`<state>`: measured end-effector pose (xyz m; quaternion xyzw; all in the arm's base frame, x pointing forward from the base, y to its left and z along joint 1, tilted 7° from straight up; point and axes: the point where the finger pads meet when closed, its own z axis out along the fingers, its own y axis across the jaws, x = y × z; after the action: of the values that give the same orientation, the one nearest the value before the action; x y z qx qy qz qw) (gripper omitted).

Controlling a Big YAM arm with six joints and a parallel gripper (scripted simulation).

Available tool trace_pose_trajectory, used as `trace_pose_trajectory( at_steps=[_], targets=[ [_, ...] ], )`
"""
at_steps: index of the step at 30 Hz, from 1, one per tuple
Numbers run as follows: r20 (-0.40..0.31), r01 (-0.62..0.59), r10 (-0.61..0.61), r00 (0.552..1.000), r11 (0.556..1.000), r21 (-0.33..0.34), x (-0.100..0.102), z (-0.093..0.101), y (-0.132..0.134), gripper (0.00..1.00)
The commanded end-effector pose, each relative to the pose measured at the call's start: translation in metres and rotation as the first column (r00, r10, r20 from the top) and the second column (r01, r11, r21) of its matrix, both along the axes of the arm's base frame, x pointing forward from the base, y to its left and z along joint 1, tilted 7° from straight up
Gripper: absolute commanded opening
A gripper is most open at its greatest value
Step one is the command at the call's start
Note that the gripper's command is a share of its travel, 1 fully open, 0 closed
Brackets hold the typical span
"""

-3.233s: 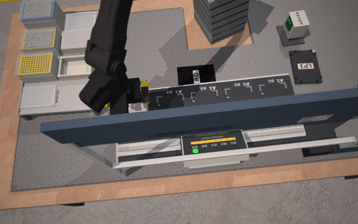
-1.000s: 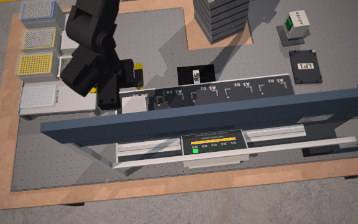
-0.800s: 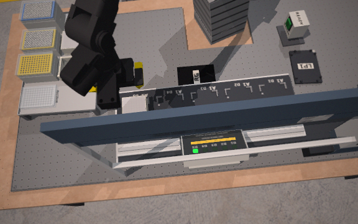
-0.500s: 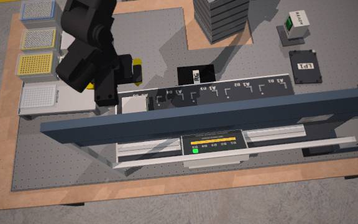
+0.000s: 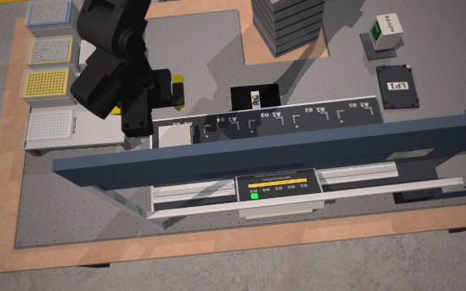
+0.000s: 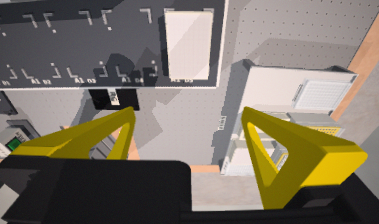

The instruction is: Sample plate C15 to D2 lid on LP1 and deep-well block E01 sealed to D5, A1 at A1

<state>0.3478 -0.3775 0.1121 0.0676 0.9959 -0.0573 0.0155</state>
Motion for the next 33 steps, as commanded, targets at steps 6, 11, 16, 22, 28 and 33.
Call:
trace_pose_trajectory(
  at_steps=[6, 11, 16, 22, 28, 33],
  targets=[
    [0.053, -0.006, 0.009, 0.999, 0.998, -0.055, 0.017, 0.033, -0.005, 1.00],
    [0.053, -0.006, 0.009, 0.999, 0.998, -0.055, 0.017, 0.033, -0.005, 1.00],
    [0.053, -0.006, 0.009, 0.999, 0.998, -0.055, 0.017, 0.033, -0.005, 1.00],
    [0.053, -0.006, 0.009, 0.999, 0.998, -0.055, 0.017, 0.033, -0.005, 1.00],
    [0.054, 0.100, -0.098, 0.994, 0.994, -0.035, -0.015, 0.018, -0.006, 1.00],
    [0.067, 0.197, -0.195, 0.978, 0.980, -0.028, -0.039, 0.012, -0.003, 1.00]
  ],
)
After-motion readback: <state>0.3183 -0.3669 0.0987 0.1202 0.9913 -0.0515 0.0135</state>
